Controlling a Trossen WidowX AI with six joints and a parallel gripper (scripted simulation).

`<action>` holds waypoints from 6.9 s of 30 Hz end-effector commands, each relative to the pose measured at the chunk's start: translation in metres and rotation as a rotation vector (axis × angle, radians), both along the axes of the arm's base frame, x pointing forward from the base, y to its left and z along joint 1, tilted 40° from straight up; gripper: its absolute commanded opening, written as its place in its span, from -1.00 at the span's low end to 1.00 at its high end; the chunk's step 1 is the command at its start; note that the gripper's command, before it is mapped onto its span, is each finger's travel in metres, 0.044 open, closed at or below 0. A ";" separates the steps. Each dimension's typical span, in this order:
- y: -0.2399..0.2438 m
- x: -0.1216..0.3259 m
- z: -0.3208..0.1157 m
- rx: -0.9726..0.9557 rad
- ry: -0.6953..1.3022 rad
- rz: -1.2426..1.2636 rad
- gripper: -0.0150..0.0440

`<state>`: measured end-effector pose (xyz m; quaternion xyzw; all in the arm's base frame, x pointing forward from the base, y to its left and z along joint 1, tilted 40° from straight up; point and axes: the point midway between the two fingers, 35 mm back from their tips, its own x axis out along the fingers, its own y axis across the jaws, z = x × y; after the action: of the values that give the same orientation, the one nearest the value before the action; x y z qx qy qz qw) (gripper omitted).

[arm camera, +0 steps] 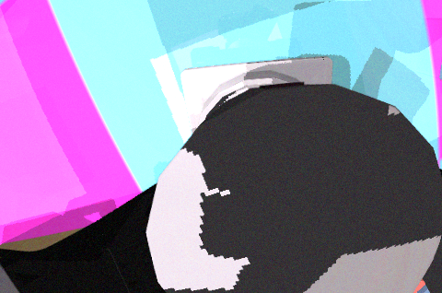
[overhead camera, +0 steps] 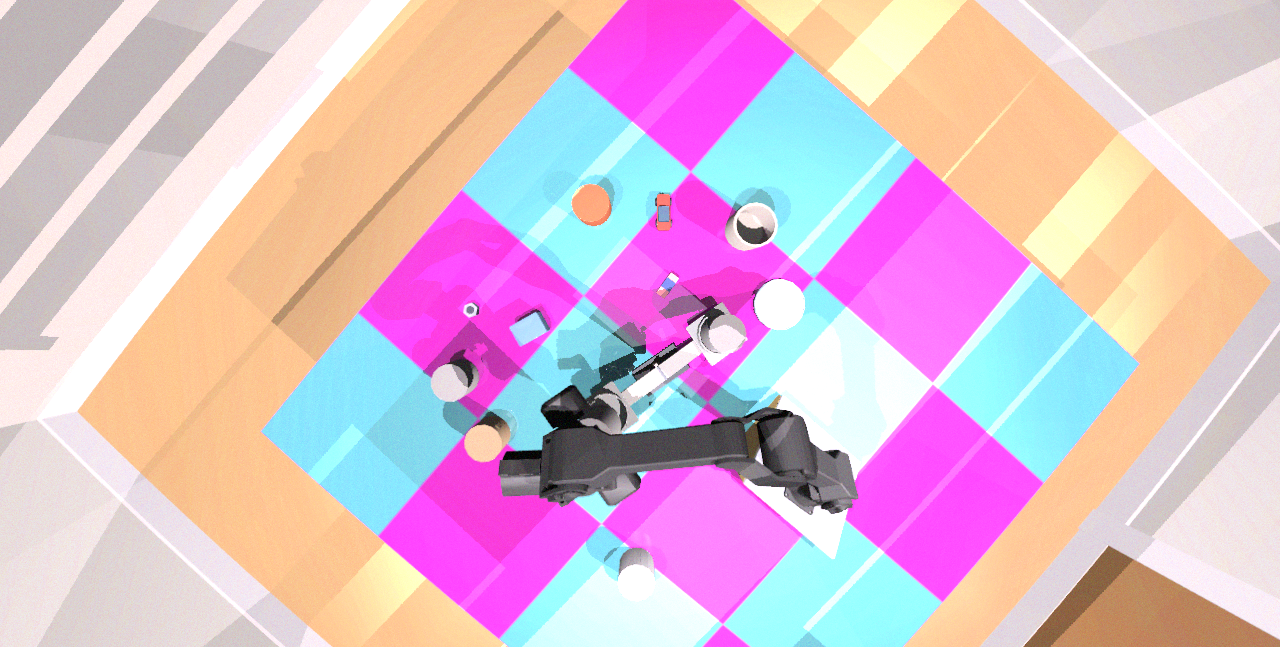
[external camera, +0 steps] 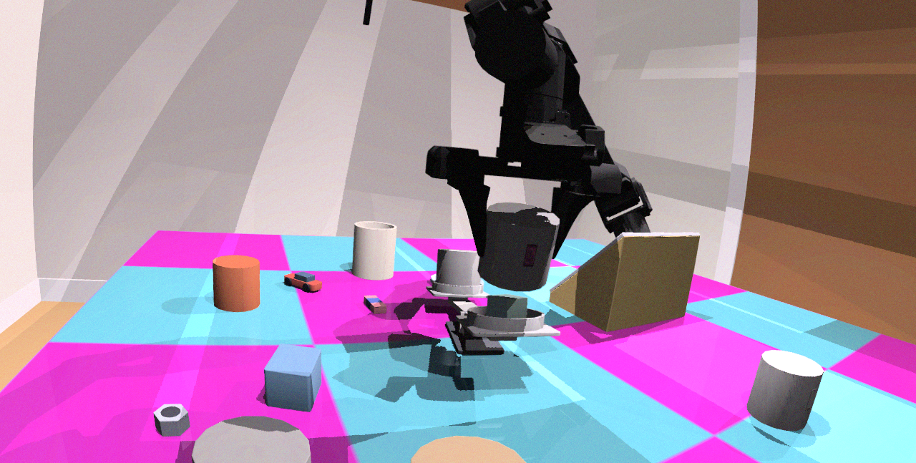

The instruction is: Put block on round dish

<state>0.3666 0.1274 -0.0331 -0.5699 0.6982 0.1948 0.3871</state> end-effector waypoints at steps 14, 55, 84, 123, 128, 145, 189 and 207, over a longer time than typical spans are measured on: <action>0.019 -0.001 0.022 0.013 -0.017 0.002 -0.49; 0.013 -0.002 0.018 0.000 -0.001 0.001 -0.49; 0.039 -0.056 -0.053 0.014 -0.008 0.003 -0.49; 0.008 -0.129 -0.159 0.017 -0.014 0.002 -0.49; 0.009 -0.129 -0.159 0.021 -0.014 -0.006 -0.31; 0.036 -0.127 -0.127 0.020 -0.013 0.000 1.00; 0.024 -0.057 -0.069 0.016 -0.732 -0.900 0.39; 0.008 -0.034 -0.043 -0.039 -1.130 -1.379 0.39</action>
<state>0.3242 0.1361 -0.0852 -0.0795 0.6197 -0.3727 0.6861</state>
